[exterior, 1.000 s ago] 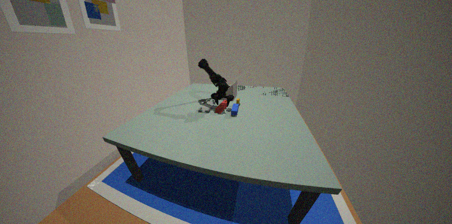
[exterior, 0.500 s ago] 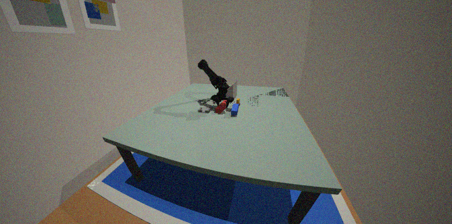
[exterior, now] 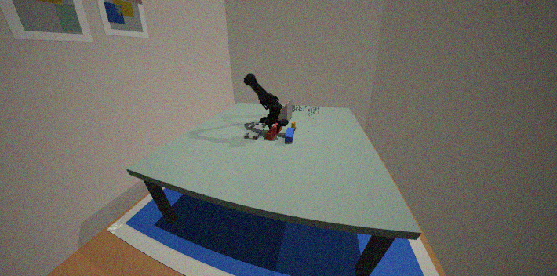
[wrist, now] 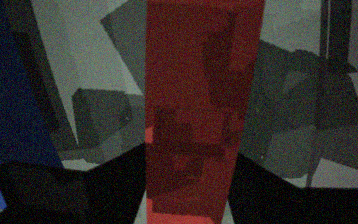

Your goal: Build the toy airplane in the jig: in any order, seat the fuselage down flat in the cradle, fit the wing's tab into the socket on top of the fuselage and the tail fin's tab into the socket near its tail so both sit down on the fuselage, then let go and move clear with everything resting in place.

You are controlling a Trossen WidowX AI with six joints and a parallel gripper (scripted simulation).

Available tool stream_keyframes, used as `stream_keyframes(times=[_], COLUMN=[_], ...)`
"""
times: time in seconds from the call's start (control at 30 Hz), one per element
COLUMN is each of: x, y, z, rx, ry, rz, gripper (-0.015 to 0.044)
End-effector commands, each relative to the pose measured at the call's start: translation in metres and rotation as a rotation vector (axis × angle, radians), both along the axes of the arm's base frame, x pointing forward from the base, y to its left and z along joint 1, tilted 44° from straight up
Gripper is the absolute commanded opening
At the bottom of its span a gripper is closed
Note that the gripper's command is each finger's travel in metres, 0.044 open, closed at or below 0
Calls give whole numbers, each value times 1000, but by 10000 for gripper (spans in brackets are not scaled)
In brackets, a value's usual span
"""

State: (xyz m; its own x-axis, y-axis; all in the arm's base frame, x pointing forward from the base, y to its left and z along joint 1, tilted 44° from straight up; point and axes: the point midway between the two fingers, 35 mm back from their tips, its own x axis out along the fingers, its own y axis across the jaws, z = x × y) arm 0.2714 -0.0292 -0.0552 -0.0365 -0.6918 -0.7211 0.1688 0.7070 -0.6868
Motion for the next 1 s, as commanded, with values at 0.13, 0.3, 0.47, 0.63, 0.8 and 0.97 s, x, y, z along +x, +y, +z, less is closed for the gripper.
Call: stream_keyframes(times=[0.13,0.3,0.47,0.63,0.8,0.97], x=[5,7,9,10,10,10], y=[13,24,35,46,57,67], z=[11,21,31,42,53,64], rx=[3,6,8,9,10,9], ry=[-1,-1,-1,-1,0,0], rz=[3,3,4,4,4,3], gripper=[0,0,0,0,0,0])
